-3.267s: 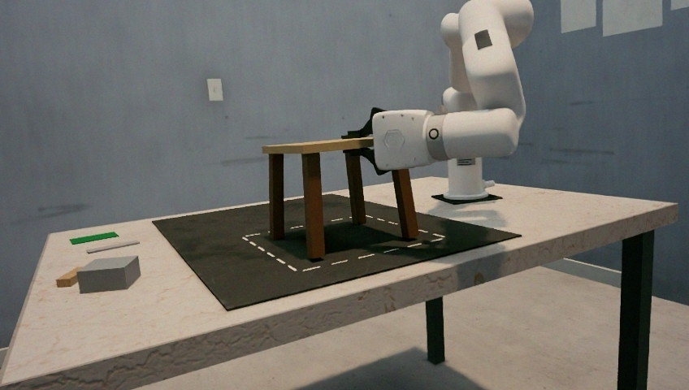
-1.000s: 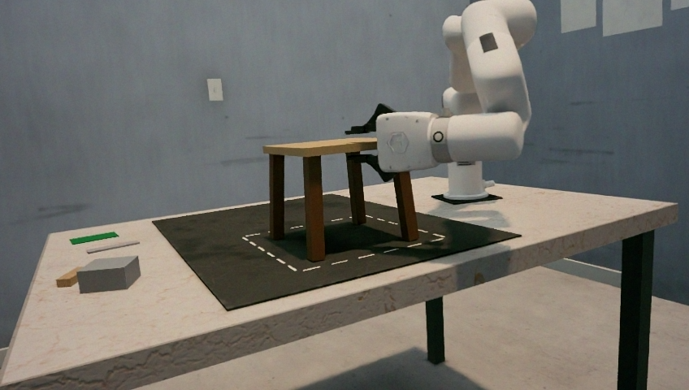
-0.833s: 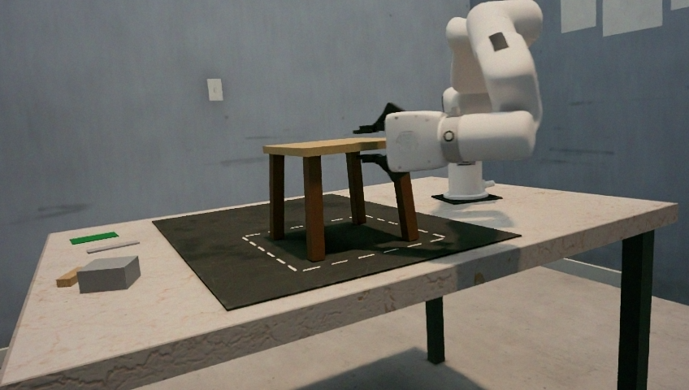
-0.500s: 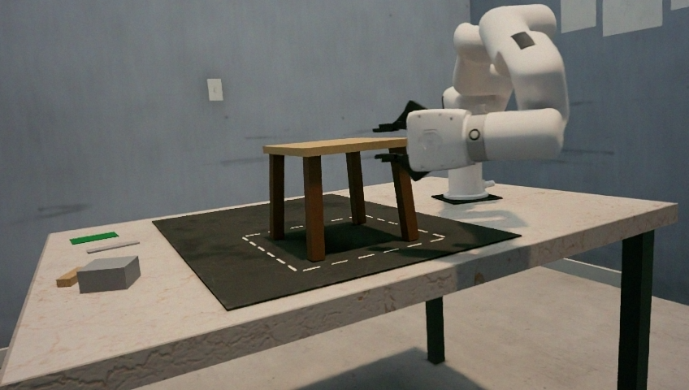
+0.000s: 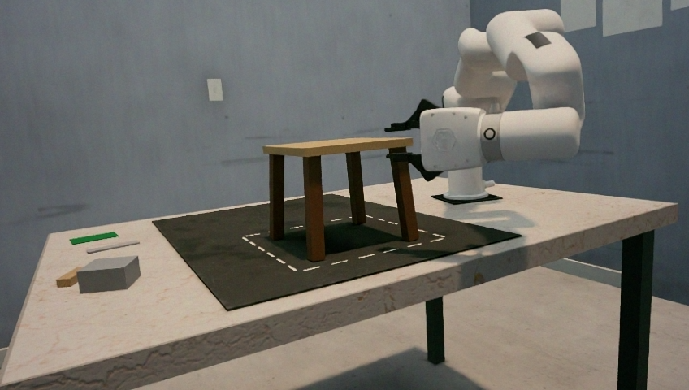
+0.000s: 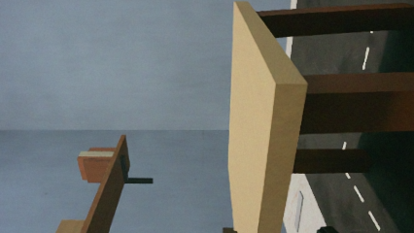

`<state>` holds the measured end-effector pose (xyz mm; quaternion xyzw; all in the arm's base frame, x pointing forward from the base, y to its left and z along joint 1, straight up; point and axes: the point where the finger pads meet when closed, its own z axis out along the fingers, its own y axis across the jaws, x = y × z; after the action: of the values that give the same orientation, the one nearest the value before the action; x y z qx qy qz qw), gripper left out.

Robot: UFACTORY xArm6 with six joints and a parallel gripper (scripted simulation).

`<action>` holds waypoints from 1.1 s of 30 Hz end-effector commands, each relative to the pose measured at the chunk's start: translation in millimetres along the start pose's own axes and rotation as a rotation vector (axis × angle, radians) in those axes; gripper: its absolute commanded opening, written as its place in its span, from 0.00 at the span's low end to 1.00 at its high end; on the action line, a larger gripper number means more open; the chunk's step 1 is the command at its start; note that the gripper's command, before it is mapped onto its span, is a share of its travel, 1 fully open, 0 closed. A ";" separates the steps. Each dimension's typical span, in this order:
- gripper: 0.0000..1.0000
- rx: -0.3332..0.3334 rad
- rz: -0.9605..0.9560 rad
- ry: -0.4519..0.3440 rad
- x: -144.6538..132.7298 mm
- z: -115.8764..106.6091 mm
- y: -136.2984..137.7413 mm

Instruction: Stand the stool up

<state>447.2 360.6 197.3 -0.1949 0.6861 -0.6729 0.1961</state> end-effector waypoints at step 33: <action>0.45 -0.002 0.004 0.000 -1.0 -2.0 -82.3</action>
<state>447.1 361.0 276.3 -0.1950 0.6860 -0.6730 0.1960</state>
